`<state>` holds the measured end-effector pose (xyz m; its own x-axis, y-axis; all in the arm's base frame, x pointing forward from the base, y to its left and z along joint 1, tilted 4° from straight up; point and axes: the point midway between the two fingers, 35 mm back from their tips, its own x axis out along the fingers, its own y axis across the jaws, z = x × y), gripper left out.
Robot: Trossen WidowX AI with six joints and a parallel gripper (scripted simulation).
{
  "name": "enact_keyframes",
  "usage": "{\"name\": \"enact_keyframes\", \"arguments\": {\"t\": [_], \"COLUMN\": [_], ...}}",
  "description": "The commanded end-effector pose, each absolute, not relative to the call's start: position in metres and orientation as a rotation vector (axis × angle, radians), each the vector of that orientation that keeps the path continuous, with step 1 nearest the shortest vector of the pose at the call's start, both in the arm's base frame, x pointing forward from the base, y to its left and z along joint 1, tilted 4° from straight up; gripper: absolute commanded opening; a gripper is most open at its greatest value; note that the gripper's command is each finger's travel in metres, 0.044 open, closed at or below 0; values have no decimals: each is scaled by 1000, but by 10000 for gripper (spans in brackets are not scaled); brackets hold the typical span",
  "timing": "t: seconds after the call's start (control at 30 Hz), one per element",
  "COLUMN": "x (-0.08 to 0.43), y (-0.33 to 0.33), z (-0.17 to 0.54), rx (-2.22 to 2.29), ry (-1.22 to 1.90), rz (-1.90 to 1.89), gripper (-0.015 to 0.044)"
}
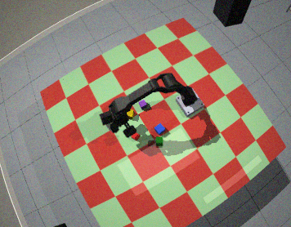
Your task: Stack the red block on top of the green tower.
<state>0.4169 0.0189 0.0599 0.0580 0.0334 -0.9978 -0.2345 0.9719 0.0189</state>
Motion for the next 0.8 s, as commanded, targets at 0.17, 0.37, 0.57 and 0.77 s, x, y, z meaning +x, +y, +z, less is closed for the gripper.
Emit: {"name": "enact_keyframes", "arguments": {"t": [0.17,0.37,0.57,0.77], "x": [380,380,380,377], "y": [83,83,83,84], "z": [80,78,58,30], "rx": [-506,-506,-506,-506], "ry": [1539,1539,1539,1539], "rz": [548,548,548,548], "gripper": [440,440,440,440]}}
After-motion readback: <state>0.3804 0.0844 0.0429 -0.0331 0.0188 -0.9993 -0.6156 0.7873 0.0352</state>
